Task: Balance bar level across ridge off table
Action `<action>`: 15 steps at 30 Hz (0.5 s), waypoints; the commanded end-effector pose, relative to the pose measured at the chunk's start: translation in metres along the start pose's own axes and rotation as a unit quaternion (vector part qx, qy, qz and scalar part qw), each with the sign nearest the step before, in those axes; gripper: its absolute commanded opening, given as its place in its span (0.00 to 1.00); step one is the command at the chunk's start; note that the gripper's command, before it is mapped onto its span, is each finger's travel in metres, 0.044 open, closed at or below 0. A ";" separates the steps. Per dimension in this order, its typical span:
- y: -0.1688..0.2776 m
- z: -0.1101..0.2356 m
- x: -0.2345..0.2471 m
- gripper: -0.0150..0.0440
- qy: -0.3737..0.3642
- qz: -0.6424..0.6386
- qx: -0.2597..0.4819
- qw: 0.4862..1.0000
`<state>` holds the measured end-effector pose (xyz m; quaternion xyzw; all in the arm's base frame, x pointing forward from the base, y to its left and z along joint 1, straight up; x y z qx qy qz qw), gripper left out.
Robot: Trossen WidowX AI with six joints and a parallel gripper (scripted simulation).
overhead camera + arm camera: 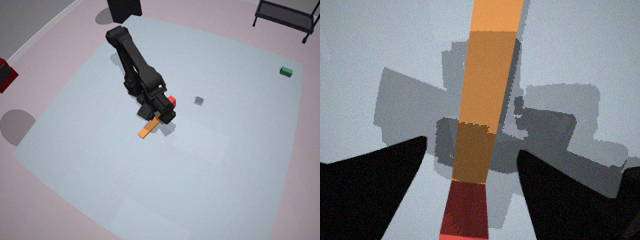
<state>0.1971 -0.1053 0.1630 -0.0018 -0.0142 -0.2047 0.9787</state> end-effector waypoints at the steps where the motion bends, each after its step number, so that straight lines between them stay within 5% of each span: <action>1: 0.000 -0.012 -0.002 0.79 0.003 0.002 -0.002 1.000; 15: 0.000 -0.027 -0.001 0.79 0.003 0.002 -0.002 1.000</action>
Point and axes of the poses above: the point midway between the two fingers, 35 mm back from their tips, its own z axis back along the fingers, its own x axis across the jaws, y = z × x, the point moved 8 cm from there along z, back along the fingers, and after that the axes turned 8 degrees about -z, right-handed, at the moved point
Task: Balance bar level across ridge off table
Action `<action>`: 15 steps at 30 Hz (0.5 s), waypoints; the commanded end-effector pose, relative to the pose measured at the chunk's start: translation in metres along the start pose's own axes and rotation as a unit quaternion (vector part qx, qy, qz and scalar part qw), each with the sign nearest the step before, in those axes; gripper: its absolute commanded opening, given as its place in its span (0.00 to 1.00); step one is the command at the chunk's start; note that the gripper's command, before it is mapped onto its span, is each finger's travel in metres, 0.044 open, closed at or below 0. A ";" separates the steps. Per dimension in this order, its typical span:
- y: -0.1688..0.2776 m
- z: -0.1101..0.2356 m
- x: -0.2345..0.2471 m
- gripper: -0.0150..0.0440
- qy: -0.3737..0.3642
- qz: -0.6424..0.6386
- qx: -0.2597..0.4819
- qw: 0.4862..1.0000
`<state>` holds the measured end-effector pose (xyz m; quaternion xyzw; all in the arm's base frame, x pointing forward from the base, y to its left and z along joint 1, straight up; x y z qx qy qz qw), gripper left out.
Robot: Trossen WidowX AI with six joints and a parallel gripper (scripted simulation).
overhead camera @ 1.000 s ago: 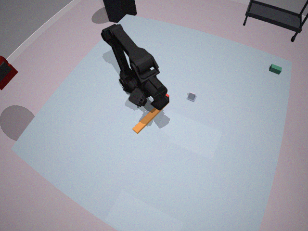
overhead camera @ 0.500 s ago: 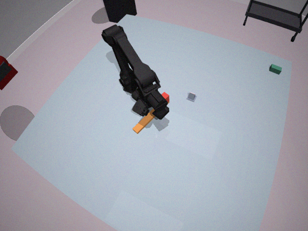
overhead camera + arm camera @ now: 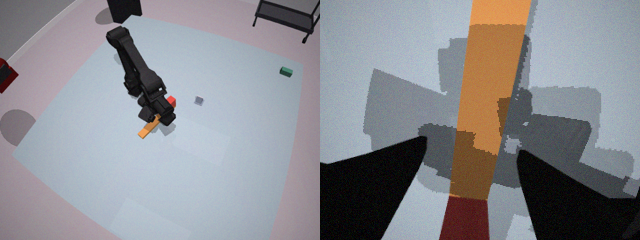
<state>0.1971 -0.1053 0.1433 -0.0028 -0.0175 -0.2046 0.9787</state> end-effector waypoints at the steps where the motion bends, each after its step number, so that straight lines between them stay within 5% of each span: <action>1: 0.000 -0.009 -0.001 0.79 0.007 0.002 -0.002 1.000; 15: 0.000 -0.018 -0.002 0.79 0.007 0.002 -0.002 1.000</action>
Point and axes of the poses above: the point midway between the two fingers, 35 mm back from their tips, its own z axis back along the fingers, its own x axis across the jaws, y = z × x, the point moved 8 cm from there along z, back along the fingers, and after that the axes turned 8 degrees about -z, right-handed, at the moved point
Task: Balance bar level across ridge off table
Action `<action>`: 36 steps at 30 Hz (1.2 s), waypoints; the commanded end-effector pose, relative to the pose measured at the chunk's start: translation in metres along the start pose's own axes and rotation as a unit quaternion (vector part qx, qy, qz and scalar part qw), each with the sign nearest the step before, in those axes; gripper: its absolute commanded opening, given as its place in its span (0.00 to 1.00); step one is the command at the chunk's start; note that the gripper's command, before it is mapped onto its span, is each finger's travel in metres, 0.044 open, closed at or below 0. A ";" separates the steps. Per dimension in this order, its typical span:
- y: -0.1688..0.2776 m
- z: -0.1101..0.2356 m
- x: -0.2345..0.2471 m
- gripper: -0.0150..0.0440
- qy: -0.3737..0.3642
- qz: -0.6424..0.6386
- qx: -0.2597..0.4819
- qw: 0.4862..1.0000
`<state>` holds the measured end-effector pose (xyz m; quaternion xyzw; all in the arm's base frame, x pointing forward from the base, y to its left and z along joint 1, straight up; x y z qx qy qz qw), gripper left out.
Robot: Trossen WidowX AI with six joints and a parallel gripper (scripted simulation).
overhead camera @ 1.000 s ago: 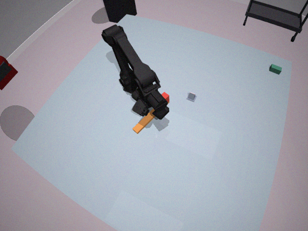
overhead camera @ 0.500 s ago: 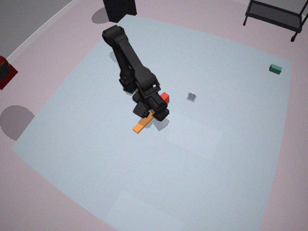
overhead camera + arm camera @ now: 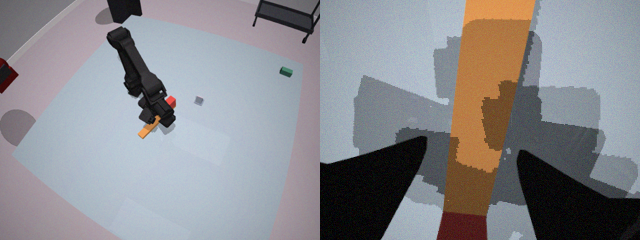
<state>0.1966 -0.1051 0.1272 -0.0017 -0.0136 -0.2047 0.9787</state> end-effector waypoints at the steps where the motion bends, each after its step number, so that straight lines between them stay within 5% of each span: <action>1: 0.000 -0.002 0.000 0.79 0.003 0.002 -0.002 1.000; 9: 0.000 -0.002 0.000 0.79 0.003 0.002 -0.002 1.000; 15: 0.000 -0.001 -0.001 0.52 0.002 0.000 0.000 1.000; 22: 0.000 -0.001 -0.001 0.44 0.002 0.000 0.000 1.000; 26: 0.000 0.005 0.001 0.26 0.002 0.000 0.000 1.000; 36: 0.000 0.029 0.004 0.25 0.002 0.001 -0.001 1.000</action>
Point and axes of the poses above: the point midway between the two fingers, 35 mm back from their tips, its own z axis back along the fingers, its own x axis across the jaws, y = z × x, the point moved 8 cm from there along z, back along the fingers, and after that the axes turned 8 degrees about -z, right-handed, at the moved point
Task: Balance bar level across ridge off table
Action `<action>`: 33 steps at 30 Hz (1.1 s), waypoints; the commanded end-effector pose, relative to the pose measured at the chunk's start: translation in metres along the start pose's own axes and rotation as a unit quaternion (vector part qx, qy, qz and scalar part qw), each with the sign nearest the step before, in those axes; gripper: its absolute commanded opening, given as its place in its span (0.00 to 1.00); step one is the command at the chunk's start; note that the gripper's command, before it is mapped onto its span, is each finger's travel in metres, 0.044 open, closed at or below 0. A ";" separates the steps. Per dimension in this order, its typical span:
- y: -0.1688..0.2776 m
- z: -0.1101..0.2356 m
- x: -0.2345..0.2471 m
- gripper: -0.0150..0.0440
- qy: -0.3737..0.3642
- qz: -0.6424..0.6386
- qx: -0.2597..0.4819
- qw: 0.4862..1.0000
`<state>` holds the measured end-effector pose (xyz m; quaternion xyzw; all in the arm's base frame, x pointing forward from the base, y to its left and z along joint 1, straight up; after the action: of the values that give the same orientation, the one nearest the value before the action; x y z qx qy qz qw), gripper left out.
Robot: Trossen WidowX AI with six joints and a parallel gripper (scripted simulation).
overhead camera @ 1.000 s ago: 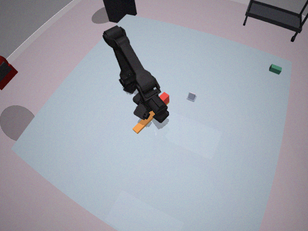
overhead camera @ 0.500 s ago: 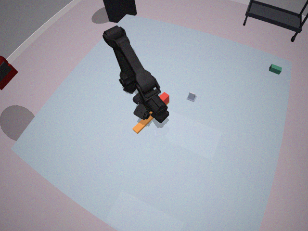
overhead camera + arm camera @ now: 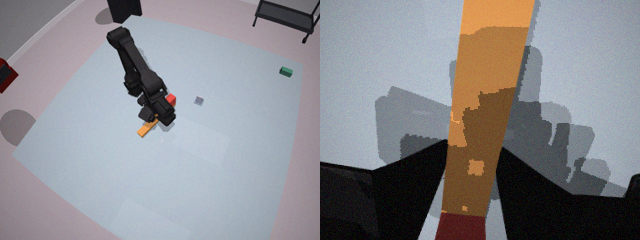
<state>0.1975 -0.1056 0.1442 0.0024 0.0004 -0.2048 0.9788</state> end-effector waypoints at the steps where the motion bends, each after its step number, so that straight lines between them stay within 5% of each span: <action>1: 0.000 0.015 0.002 0.25 -0.012 0.001 -0.002 1.000; 33: 0.011 0.077 0.005 0.25 -0.012 0.012 -0.003 1.000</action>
<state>0.1993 -0.1004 0.2167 -0.0007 -0.0062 -0.1970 0.9804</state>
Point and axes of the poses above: the point midway between the two fingers, 35 mm back from their tips, its own z axis back along the fingers, its own x axis across the jaws, y = z × x, the point moved 8 cm from there along z, back along the fingers, and after that the axes turned 8 degrees about -z, right-handed, at the moved point
